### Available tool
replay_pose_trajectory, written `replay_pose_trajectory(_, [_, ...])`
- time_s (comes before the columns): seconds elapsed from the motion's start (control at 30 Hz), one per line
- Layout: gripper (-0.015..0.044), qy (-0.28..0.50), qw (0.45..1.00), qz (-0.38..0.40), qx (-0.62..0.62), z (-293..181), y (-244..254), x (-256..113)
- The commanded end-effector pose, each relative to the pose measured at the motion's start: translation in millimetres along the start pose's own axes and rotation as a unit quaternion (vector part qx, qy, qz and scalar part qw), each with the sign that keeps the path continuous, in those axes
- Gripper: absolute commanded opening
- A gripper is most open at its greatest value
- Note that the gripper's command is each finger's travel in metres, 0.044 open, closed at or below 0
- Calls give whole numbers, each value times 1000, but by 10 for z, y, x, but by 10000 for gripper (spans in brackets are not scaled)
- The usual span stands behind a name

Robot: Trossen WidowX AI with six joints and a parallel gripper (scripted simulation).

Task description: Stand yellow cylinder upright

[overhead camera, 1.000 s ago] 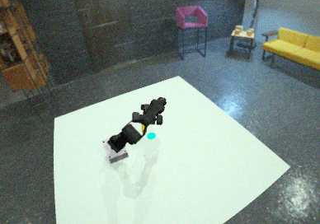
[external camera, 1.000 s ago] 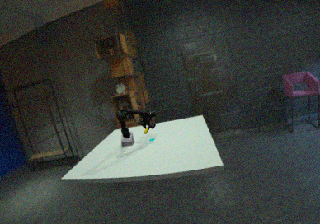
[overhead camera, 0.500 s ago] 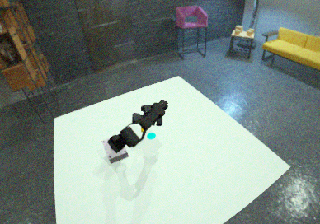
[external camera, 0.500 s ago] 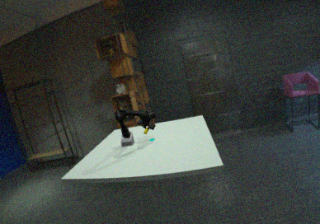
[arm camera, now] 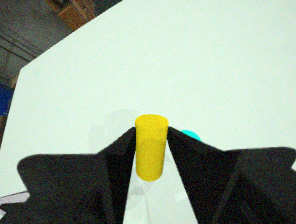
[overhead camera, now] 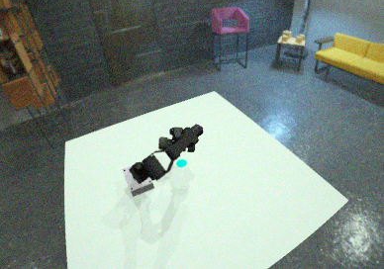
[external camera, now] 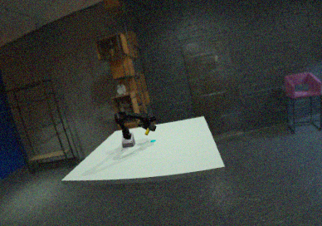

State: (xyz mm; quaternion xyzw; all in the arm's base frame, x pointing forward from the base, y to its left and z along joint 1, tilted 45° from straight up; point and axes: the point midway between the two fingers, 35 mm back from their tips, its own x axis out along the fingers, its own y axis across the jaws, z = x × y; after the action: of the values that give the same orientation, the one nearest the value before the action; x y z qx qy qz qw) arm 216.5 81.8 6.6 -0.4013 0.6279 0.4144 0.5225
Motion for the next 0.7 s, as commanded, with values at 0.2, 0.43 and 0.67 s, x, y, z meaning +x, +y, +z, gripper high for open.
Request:
replay_pose_trajectory(0.2, [105, -36, 999, 5, -6, 0, 6, -4])
replay_pose_trajectory(0.43, [105, -62, 998, 7, -11, 0, 4, -9])
replay_pose_trajectory(0.67, [105, -87, 996, 7, -17, 0, 1, -16])
